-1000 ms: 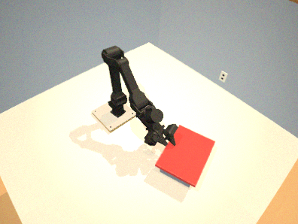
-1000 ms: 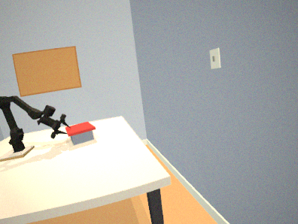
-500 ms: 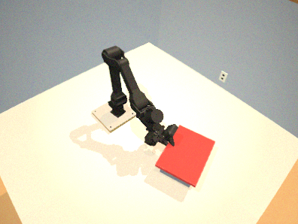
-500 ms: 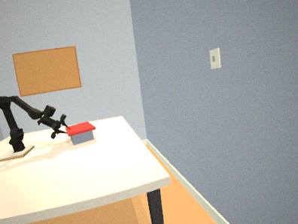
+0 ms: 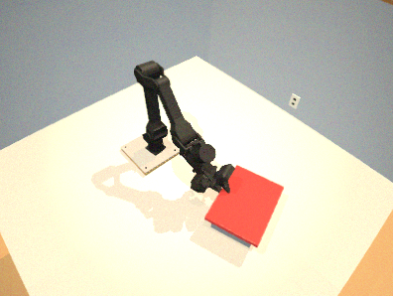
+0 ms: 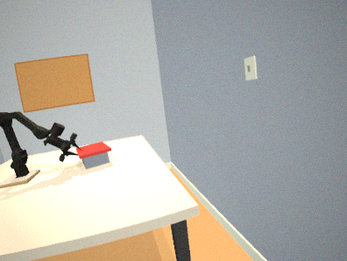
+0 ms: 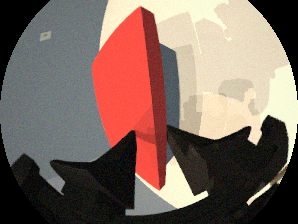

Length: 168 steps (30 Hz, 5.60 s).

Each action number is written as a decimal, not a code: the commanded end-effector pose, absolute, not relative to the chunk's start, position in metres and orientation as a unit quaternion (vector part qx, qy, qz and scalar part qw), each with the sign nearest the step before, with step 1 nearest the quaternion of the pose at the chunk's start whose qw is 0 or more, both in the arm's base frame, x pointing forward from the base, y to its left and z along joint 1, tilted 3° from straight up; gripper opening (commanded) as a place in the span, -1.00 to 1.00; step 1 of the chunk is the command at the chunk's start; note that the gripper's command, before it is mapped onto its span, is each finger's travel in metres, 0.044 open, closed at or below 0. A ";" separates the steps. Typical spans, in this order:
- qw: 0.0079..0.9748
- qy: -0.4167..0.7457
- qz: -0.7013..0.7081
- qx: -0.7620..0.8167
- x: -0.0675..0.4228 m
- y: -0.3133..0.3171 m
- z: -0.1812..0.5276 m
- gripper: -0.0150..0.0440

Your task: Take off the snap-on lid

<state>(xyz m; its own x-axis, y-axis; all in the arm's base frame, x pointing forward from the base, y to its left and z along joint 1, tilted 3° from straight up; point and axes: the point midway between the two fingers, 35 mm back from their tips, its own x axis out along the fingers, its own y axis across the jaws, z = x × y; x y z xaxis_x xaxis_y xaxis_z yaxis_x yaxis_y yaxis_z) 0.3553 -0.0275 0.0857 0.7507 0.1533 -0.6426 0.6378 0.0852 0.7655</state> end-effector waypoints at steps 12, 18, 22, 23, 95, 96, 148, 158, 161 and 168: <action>0.671 0.303 -0.180 0.652 0.355 -0.028 0.090 -0.49; 0.671 0.303 -0.180 0.652 0.354 -0.028 0.091 -0.49; 0.671 0.303 -0.180 0.652 0.354 -0.028 0.092 -0.49; 0.671 0.303 -0.180 0.652 0.354 -0.028 0.092 -0.49; 0.671 0.303 -0.181 0.652 0.355 -0.028 0.100 -0.49; 0.671 0.303 -0.181 0.652 0.355 -0.028 0.100 -0.49; 0.671 0.303 -0.181 0.652 0.359 -0.027 0.100 -0.49; 0.671 0.303 -0.181 0.652 0.360 -0.027 0.100 -0.49; 0.671 0.303 -0.181 0.652 0.361 -0.027 0.100 -0.49; 0.671 0.302 -0.181 0.652 0.360 -0.027 0.101 -0.49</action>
